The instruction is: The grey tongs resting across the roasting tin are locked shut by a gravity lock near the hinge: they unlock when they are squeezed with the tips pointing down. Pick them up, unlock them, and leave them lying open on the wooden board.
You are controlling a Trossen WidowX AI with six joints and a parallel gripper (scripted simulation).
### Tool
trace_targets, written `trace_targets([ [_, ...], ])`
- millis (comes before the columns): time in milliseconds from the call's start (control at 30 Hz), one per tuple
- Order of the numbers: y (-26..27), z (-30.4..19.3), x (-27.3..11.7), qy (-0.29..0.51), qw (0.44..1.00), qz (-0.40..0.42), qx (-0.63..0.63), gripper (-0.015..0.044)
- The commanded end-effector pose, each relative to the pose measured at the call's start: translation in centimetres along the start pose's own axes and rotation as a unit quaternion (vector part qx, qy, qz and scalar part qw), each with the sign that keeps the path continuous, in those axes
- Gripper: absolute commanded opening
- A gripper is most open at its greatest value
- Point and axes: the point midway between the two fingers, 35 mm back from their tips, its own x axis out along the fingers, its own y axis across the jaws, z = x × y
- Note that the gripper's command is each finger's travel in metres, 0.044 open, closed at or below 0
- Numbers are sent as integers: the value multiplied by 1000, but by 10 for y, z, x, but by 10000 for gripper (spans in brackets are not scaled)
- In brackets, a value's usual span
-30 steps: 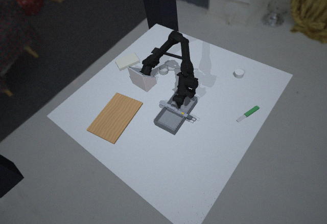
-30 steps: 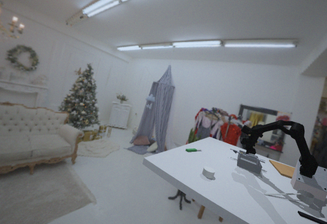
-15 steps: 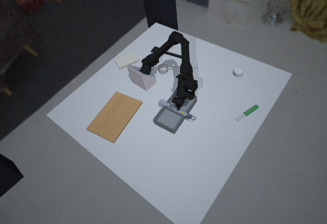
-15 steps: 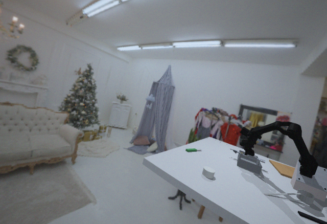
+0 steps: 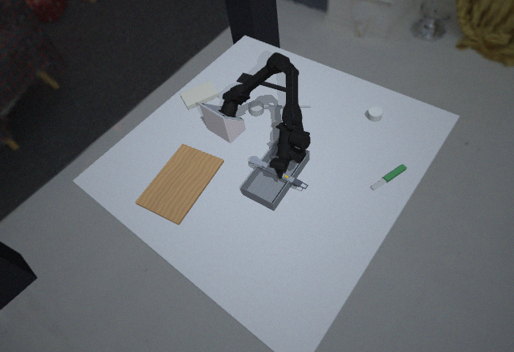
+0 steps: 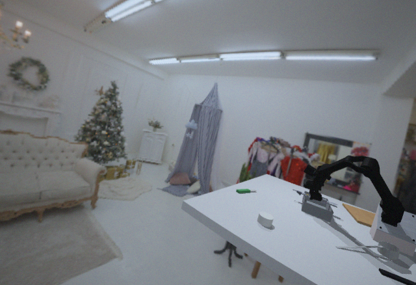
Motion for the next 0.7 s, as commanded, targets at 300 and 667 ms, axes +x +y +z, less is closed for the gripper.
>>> trace_targets([
  [300,1,-3,24,4,1000,1,3,260],
  [667,2,-4,36,4,1000,1,3,260],
])
